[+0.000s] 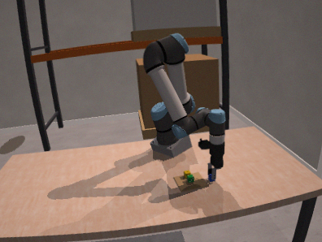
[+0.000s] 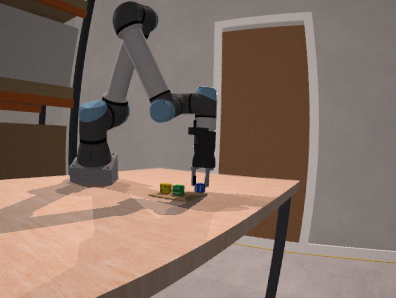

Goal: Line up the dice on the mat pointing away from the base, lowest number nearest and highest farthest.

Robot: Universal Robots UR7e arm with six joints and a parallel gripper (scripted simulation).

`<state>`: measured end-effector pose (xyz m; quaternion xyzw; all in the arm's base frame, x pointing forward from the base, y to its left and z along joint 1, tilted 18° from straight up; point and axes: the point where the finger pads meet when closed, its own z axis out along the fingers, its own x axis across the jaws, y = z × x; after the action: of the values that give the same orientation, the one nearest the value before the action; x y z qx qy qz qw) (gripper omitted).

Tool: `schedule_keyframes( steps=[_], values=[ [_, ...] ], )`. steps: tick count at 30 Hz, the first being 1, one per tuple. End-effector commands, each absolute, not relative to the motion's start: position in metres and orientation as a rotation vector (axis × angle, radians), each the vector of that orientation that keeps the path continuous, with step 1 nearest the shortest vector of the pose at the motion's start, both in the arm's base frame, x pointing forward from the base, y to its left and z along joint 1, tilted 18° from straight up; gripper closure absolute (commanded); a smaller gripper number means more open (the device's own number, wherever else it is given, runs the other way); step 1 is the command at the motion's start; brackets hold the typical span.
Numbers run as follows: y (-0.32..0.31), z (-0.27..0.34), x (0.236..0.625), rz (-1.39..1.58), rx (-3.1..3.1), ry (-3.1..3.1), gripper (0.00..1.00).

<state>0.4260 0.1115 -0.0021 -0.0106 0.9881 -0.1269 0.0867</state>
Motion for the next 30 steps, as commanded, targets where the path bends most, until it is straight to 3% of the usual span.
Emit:
schedule_keyframes(
  steps=[1,30],
  values=[
    [0.11,-0.009,0.427,-0.378,-0.032,2.943,0.13],
    [0.107,-0.019,0.429,-0.378,-0.032,2.943,0.13]
  ],
)
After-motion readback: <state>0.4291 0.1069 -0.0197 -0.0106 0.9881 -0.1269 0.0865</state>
